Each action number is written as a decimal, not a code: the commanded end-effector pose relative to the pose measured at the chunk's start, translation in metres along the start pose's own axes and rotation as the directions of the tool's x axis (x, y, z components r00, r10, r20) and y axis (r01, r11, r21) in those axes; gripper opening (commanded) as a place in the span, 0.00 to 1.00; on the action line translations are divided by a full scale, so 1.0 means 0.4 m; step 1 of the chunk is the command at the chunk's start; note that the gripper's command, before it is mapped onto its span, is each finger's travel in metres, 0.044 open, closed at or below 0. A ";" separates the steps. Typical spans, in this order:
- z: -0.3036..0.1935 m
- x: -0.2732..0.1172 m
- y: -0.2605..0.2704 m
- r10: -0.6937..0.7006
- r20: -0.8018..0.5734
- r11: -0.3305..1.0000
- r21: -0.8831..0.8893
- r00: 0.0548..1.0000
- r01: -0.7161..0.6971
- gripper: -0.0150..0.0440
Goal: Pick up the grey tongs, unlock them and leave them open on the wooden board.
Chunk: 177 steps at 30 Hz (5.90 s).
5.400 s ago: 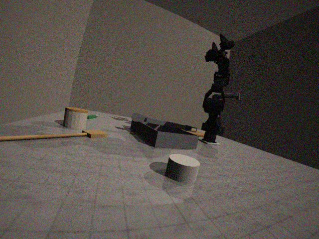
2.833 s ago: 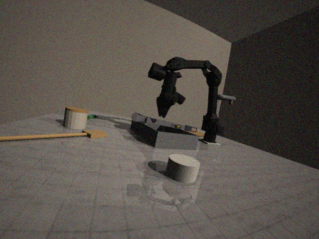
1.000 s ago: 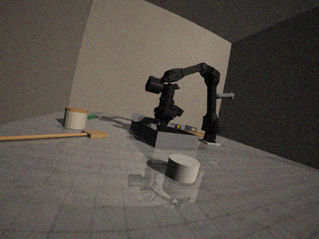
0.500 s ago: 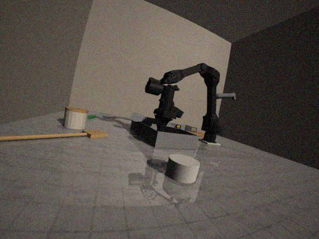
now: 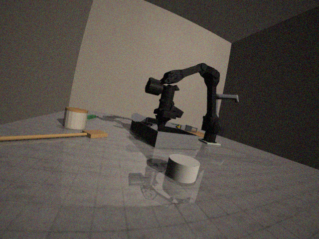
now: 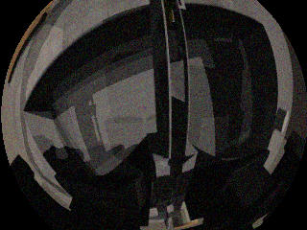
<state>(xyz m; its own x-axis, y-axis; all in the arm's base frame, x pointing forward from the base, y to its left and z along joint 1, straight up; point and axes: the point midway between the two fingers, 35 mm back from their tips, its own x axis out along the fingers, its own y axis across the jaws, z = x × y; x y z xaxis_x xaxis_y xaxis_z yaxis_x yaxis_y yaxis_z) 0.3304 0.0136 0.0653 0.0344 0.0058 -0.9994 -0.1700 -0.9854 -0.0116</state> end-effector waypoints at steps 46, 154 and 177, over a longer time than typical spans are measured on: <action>-0.012 -0.320 0.071 0.003 0.003 0.884 0.468 1.000 -0.004 0.00; 0.169 -0.336 0.701 0.027 0.006 0.358 -0.934 1.000 -0.004 0.00; 0.237 -0.339 0.772 0.029 0.007 0.630 -0.777 1.000 -0.013 0.00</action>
<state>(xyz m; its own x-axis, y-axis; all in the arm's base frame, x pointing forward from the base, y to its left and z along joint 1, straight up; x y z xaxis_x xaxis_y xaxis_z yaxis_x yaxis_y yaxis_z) 0.1915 -0.2680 0.1936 0.0225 -0.0203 -0.9995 0.6428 -0.7655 0.0300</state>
